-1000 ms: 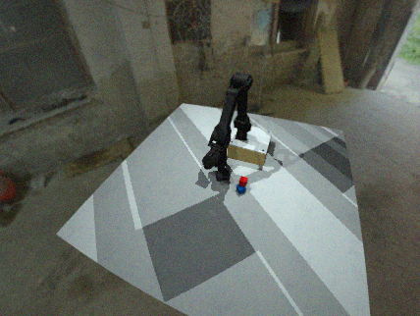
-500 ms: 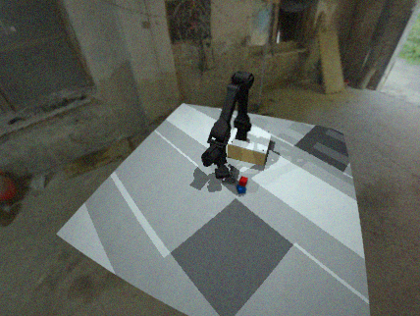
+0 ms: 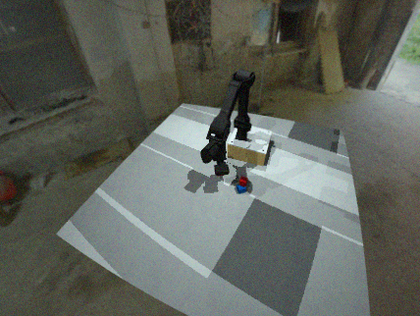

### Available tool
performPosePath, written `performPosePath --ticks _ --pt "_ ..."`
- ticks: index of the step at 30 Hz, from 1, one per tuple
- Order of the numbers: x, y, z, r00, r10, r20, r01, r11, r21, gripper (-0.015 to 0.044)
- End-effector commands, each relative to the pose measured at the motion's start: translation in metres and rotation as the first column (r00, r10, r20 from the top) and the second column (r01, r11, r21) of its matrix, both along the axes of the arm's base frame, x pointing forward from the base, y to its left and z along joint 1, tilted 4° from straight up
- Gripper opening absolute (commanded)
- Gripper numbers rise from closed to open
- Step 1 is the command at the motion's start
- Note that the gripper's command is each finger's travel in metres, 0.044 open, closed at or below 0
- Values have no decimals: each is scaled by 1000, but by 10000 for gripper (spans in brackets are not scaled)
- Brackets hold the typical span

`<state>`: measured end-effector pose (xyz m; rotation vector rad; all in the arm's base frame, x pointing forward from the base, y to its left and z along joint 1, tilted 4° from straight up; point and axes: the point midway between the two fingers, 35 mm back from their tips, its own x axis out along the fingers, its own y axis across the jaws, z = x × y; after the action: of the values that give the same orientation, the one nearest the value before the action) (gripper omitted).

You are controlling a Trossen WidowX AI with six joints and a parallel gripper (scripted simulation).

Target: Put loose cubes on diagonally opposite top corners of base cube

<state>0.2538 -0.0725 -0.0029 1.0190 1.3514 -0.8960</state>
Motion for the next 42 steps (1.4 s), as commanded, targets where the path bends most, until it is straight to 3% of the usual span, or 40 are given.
performPosePath --ticks 1,35,42 --pt "1 -2 9 1000 4 3 -4 1000 -5 105" --pt "-10 -5 59 1000 -4 -21 4 1000 -6 105" --pt "-1 5 59 995 96 -19 -96 995 -10 105"
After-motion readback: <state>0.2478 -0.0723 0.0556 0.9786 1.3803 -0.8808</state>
